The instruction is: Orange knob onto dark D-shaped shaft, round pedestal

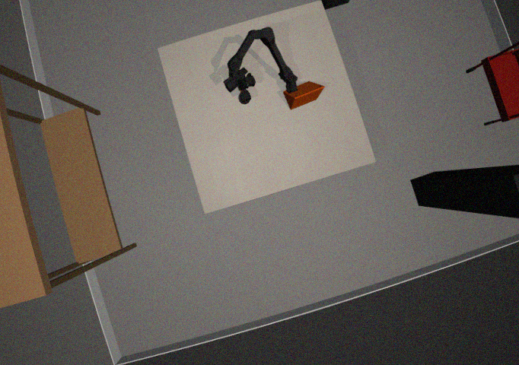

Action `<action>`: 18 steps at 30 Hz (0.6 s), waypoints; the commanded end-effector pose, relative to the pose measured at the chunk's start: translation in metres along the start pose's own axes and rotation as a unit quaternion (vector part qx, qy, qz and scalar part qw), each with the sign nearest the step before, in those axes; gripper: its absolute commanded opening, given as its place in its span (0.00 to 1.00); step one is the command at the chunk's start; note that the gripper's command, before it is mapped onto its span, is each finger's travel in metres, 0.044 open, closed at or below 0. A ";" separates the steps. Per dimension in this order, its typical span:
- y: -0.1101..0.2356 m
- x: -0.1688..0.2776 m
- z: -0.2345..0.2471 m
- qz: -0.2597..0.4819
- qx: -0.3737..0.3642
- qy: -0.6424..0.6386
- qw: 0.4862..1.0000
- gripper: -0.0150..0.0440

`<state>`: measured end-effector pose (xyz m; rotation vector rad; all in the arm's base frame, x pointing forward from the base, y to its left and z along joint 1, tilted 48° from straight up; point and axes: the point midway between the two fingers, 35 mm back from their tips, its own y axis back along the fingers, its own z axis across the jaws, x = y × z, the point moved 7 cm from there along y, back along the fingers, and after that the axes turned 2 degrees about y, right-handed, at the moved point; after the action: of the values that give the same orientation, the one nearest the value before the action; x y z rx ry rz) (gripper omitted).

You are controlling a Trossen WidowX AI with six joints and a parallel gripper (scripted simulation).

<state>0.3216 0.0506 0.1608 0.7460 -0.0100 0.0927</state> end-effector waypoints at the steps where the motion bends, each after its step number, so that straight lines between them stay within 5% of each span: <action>1: -0.001 0.000 0.001 0.001 -0.001 0.001 1.000 0.25; 18: 0.003 0.000 -0.001 0.001 -0.001 0.106 0.994 0.25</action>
<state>0.3218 0.0529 0.1629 0.7377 0.1046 0.1383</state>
